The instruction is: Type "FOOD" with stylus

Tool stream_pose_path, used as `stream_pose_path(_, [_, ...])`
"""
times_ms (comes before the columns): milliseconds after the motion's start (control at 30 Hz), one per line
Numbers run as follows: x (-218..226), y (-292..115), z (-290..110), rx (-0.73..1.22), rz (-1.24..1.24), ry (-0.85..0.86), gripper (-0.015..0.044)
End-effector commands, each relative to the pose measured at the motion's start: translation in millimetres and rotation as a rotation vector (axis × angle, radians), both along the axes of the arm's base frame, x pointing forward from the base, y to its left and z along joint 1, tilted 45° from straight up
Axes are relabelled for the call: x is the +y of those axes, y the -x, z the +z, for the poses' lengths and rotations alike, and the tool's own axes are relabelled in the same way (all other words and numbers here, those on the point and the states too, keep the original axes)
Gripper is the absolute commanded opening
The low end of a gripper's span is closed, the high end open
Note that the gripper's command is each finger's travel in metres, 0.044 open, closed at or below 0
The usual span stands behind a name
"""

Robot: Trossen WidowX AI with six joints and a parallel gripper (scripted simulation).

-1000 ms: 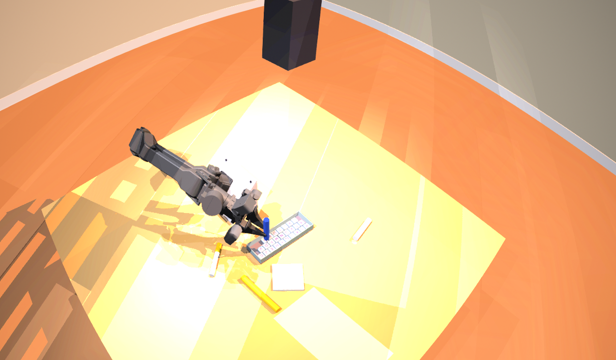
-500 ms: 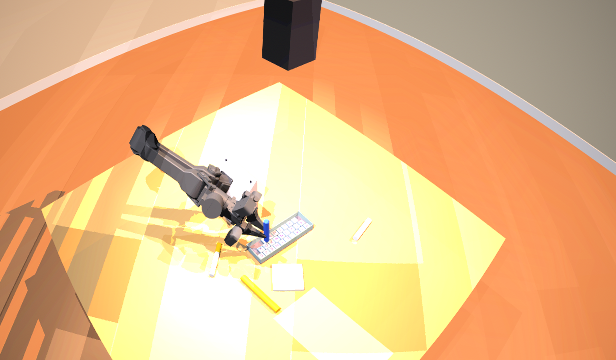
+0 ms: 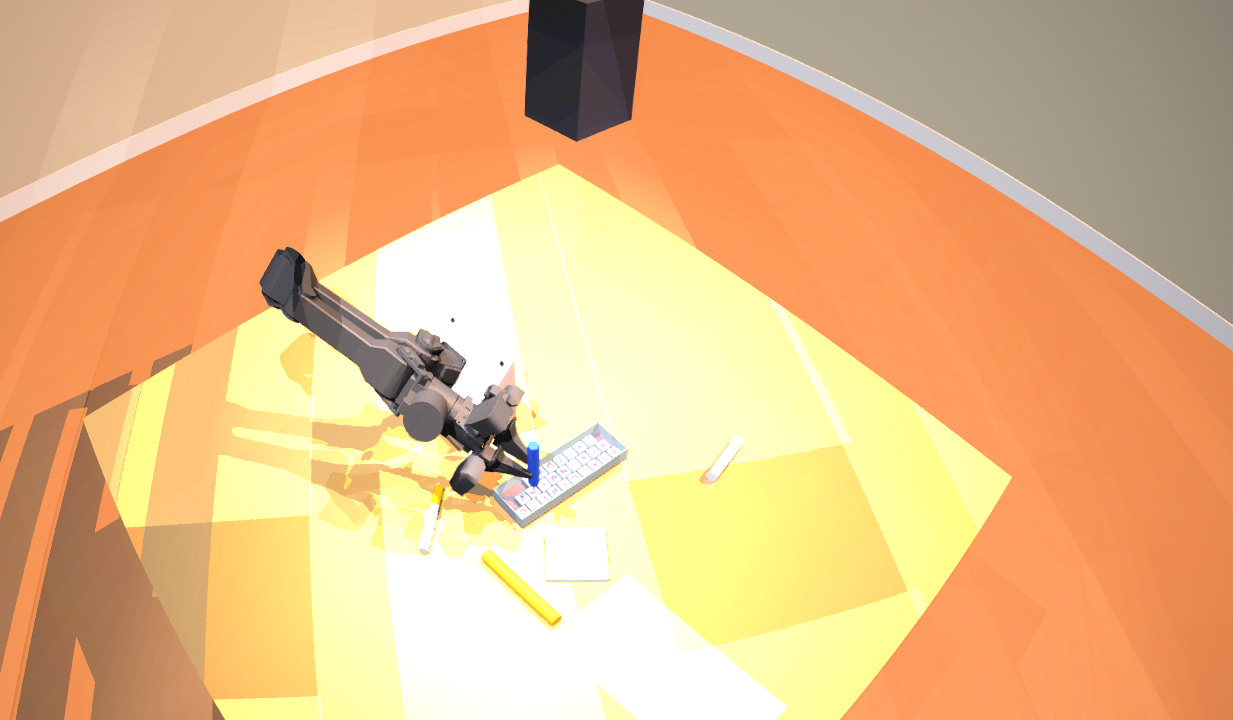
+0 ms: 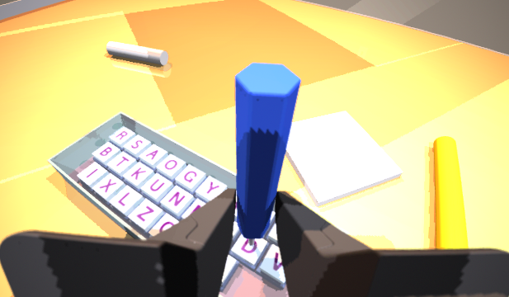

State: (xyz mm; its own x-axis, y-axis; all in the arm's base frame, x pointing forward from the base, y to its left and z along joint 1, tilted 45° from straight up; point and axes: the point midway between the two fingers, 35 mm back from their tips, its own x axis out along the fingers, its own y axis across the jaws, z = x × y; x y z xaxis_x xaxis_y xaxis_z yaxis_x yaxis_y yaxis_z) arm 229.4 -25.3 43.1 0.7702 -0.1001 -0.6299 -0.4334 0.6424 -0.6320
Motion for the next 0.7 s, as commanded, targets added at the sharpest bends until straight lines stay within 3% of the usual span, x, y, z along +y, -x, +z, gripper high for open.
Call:
stream_pose_path(0, [-1, 0, -2, 0.003, 0.006, 0.000, 0.0081])
stream_pose_path(667, [9, -1, 7, 0.006, 0.005, -0.002, 0.0081])
